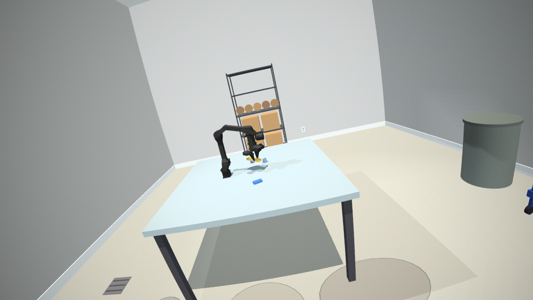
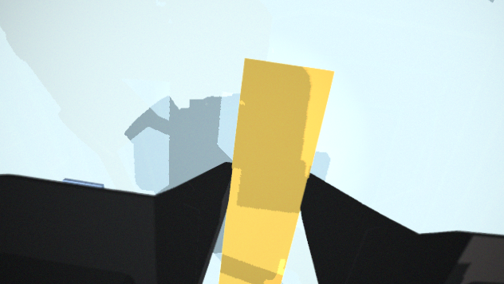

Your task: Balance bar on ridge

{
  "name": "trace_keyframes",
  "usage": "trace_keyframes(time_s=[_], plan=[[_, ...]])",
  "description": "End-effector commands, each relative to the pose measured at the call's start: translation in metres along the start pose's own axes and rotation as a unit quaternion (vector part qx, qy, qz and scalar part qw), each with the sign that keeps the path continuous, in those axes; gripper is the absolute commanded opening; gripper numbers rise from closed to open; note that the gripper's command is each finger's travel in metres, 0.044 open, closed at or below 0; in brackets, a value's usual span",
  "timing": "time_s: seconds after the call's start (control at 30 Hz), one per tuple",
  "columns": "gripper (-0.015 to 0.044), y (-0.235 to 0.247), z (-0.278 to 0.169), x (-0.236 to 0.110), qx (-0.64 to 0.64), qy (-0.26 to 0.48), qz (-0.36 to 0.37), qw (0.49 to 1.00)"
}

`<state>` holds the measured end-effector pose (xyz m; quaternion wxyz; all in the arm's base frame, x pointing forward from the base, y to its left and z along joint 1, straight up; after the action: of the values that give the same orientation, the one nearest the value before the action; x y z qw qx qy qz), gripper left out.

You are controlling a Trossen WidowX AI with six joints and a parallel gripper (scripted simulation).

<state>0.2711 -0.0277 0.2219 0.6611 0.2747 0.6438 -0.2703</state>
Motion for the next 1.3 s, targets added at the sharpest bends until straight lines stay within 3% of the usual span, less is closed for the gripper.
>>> trace_keyframes(time_s=[0.0, 1.27], plan=[[0.0, 0.011, -0.001, -0.002, 0.001, 0.0, 0.001, 1.0], [0.0, 0.139, -0.043, -0.005, 0.004, 0.002, 0.007, 1.0]])
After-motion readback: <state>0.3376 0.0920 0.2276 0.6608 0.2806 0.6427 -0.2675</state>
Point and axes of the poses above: the point midway between the two fingers, 35 mm back from their tips, its own x axis out along the fingers, its own y axis across the jaws, z = x × y, the point moved 8 cm from there along -x, back along the fingers, and after that the axes turned 3 degrees about -x, right-handed, at the moved point
